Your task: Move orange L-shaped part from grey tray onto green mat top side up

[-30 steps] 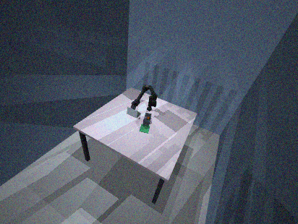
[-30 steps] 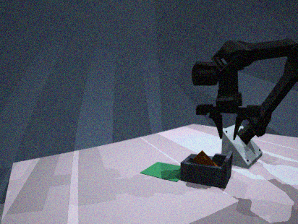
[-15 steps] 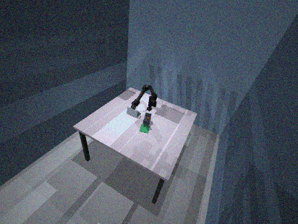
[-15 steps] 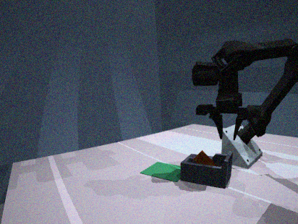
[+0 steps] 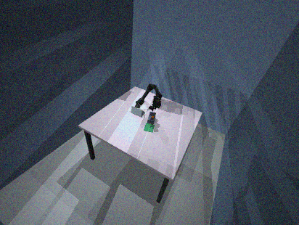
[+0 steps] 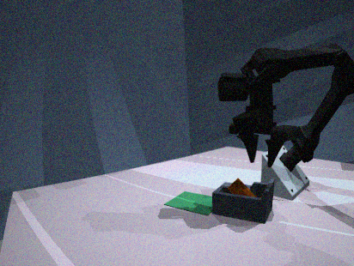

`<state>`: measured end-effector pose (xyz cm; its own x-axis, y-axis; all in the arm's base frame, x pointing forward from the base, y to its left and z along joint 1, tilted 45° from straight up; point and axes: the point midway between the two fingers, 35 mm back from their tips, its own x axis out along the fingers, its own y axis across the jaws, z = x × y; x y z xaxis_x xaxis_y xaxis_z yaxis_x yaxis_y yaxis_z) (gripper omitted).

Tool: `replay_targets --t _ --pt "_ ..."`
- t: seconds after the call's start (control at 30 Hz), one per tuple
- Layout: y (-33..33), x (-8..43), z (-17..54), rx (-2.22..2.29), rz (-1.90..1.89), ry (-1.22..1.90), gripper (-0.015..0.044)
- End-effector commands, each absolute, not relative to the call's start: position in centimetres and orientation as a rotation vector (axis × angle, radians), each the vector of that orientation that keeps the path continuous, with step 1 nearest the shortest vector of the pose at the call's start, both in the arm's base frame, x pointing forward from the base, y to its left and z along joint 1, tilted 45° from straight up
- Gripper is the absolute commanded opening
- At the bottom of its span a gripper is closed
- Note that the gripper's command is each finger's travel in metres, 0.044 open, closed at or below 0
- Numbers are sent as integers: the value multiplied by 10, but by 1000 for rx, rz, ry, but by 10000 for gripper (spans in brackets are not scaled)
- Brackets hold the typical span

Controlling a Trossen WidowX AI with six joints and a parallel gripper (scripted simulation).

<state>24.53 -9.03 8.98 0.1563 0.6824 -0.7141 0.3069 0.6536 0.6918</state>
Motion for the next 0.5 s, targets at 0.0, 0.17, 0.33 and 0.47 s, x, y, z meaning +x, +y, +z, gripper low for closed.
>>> replay_targets --t 0.0,0.17,0.33,0.47 --pt "-107 252 78 1191 43 1531 280" --pt "-126 258 61 1602 -385 1600 280" --pt "-131 259 56 1719 -522 1605 280" --pt "-131 259 56 1719 -522 1605 280"
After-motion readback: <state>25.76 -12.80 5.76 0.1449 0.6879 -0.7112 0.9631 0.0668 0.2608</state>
